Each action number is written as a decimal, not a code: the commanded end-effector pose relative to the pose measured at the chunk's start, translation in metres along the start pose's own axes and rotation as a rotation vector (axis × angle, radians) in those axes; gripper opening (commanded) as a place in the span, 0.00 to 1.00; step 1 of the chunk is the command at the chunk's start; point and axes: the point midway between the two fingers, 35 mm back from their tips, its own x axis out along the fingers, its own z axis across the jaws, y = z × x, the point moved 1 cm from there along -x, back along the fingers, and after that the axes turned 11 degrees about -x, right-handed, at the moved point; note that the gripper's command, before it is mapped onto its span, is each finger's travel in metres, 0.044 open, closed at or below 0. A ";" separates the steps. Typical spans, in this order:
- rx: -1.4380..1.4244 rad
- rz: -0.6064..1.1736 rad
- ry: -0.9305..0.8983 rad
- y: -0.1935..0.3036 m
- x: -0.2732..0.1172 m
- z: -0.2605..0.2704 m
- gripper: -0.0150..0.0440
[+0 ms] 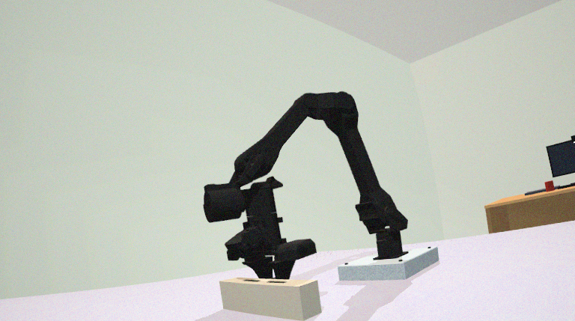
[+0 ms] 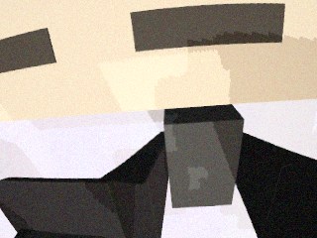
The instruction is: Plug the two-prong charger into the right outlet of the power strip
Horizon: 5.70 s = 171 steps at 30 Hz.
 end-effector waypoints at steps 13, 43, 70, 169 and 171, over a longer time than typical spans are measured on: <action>0.005 -0.002 -0.003 -0.005 -0.001 -0.001 0.25; 0.005 -0.003 -0.003 -0.014 -0.002 -0.003 0.25; 0.005 -0.004 -0.002 -0.022 -0.002 -0.005 0.25; 0.005 -0.003 -0.002 -0.018 -0.004 -0.004 0.25; 0.005 -0.003 -0.002 -0.018 -0.003 -0.004 0.25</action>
